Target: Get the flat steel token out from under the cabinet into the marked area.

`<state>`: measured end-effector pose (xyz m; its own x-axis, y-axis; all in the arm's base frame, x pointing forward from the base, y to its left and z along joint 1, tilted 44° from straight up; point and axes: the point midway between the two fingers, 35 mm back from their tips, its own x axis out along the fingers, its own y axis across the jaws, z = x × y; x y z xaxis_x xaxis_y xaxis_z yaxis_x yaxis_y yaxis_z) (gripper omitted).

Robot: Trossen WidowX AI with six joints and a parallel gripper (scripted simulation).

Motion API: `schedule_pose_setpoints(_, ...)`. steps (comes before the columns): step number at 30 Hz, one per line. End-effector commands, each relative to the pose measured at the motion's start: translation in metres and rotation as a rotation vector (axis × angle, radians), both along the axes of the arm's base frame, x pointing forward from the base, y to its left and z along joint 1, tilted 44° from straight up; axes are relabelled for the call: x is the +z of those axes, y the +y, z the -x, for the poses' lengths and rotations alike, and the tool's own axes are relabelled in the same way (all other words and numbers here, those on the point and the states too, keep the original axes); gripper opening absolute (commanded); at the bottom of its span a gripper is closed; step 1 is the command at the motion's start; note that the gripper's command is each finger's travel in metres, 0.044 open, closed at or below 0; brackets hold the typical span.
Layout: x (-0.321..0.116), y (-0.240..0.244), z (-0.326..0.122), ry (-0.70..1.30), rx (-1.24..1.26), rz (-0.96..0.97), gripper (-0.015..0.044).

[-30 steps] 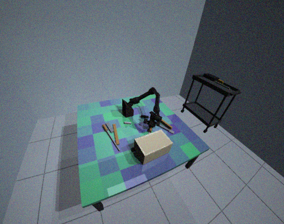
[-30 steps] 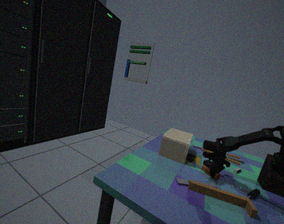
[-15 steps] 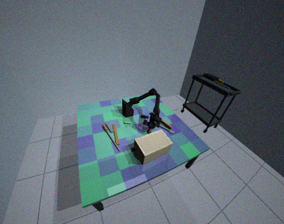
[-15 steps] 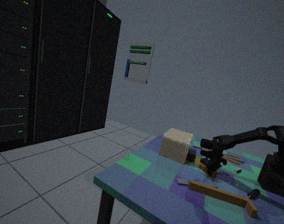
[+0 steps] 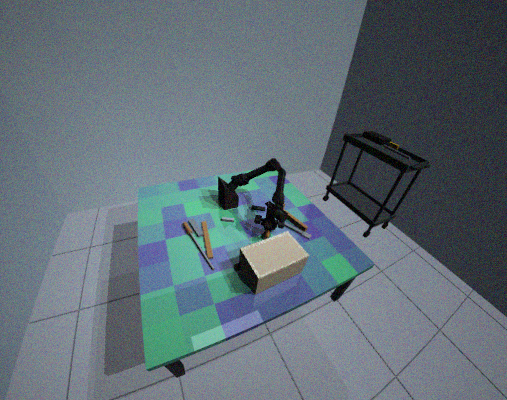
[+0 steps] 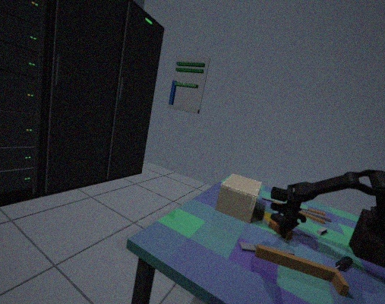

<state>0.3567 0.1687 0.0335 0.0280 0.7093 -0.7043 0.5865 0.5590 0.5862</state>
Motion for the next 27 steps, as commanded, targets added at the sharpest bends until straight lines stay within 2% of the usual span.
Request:
schedule_pose_setpoints(1,-0.006,-0.004,0.004,0.002,-0.001,0.008,0.0)
schedule_pose_setpoints(27,0.005,0.007,0.025,0.003,-0.001,0.008,0.0)
